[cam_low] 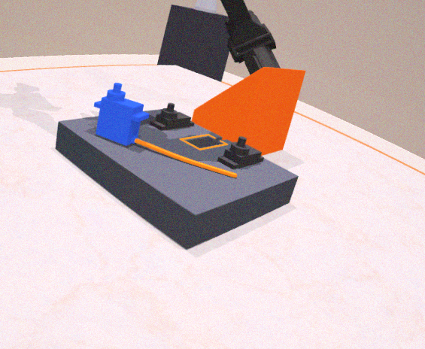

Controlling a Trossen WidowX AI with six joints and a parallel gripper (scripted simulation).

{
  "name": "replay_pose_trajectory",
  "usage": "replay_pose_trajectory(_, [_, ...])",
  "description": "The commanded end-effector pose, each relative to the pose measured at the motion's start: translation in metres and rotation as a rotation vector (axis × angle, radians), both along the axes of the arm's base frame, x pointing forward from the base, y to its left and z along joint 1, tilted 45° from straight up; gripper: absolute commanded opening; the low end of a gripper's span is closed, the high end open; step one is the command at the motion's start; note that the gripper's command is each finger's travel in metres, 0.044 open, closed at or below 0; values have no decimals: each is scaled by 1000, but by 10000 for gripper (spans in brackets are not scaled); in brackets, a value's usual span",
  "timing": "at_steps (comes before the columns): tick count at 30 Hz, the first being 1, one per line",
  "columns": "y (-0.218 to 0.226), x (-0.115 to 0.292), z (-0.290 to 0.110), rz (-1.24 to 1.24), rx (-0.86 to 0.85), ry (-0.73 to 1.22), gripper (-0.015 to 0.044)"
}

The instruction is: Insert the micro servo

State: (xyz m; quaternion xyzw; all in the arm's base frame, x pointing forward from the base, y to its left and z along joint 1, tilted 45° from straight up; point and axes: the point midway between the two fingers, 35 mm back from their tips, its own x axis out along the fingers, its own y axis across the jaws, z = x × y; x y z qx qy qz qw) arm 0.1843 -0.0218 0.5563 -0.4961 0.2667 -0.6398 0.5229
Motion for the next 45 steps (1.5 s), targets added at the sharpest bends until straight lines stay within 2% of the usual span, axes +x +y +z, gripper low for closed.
replay_pose_trajectory(1, [-2, -21, 3, 37, 15, -85, 440])
replay_pose_trajectory(18, [-21, -83, 4, 171, 111, -353, 440])
replay_pose_trajectory(29, [-39, -108, -7, 261, 195, -466, 440])
replay_pose_trajectory(45, [-113, -136, -34, 428, 480, -847, 440])
